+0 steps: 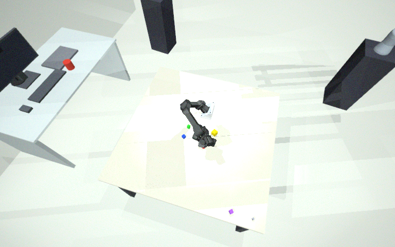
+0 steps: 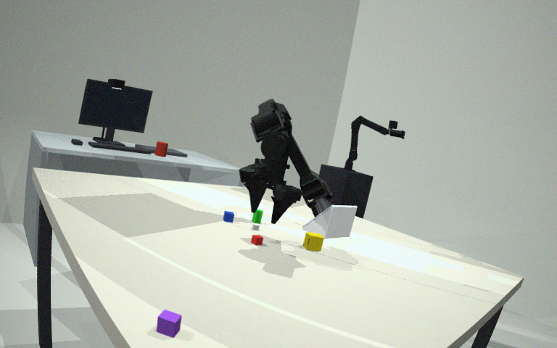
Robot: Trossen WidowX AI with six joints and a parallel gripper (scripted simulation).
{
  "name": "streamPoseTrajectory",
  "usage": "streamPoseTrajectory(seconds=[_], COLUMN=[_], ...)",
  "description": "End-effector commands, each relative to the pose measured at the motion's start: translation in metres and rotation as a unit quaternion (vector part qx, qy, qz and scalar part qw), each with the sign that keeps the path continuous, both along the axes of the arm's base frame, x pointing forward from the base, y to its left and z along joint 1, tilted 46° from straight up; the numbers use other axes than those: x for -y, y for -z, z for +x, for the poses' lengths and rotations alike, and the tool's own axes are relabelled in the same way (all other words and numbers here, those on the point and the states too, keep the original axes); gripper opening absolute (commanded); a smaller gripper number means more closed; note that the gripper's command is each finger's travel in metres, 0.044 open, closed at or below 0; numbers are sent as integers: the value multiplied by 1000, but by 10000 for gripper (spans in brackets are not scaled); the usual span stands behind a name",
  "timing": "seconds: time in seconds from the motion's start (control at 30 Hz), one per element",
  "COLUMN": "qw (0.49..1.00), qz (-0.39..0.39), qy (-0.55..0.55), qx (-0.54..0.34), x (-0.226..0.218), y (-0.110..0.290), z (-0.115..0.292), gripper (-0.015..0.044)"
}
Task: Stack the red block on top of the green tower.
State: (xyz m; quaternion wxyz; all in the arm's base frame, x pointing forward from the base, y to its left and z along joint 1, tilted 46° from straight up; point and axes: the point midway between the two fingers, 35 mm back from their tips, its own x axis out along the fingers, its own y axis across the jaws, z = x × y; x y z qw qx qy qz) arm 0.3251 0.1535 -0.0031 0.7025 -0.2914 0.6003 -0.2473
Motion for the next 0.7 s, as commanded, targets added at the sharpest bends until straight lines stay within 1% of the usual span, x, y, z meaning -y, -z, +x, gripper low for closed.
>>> streamPoseTrajectory(seconds=[0.0,0.3,0.67], qw=[1000,1000,1000], qz=[3,2,2], qy=[-5,-5,-5], qx=[-8,-7,-7], x=[-2,22,29], y=[0,24,30], z=[2,8,10], gripper=[440,440,440])
